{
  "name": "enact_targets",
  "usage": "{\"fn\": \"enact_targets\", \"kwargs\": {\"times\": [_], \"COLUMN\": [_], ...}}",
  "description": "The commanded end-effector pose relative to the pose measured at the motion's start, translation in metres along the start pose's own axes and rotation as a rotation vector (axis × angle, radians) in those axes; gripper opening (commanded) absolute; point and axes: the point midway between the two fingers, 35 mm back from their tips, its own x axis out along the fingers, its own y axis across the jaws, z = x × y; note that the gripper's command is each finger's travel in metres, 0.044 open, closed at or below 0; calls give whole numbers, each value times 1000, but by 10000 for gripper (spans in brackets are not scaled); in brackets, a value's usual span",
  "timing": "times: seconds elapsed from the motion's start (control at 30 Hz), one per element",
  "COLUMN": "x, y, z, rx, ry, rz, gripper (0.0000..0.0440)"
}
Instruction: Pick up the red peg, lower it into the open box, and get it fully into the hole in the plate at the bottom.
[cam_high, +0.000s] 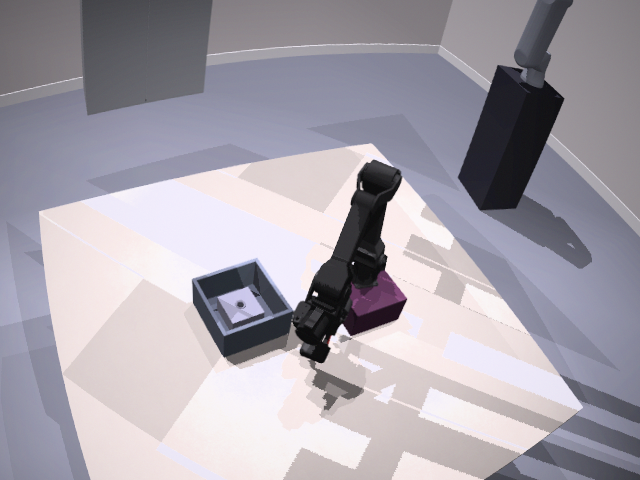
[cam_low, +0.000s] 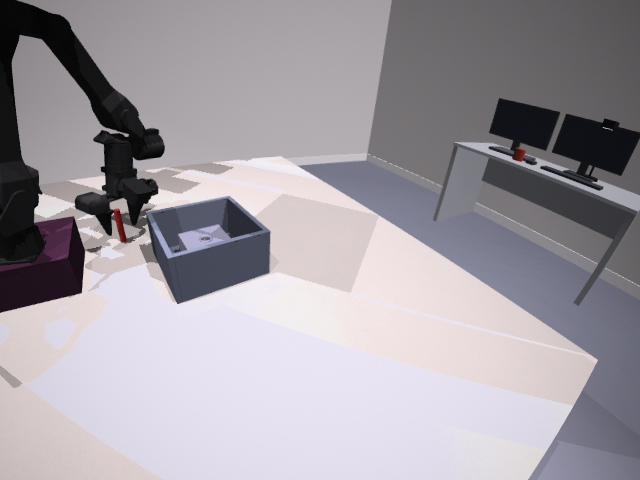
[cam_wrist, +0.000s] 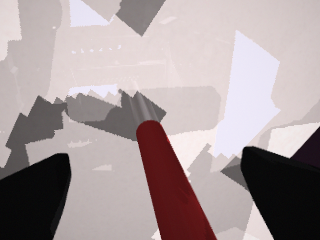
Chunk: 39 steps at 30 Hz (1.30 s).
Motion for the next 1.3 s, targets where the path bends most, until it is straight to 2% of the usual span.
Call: {"fn": "enact_targets", "kwargs": {"times": [0.0,0.27,0.33,0.67,1.27], "x": [12,26,28,-3,-71], "y": [-5,-12,-13,7,19], "z": [0,-1,-2,3,30], "rx": [-1,2,-3,-15,19], "ry": [4,13,15,-39,-128], "rz": [-26,-91,-108,-47,3], "gripper": [231,33,0,0,0]}}
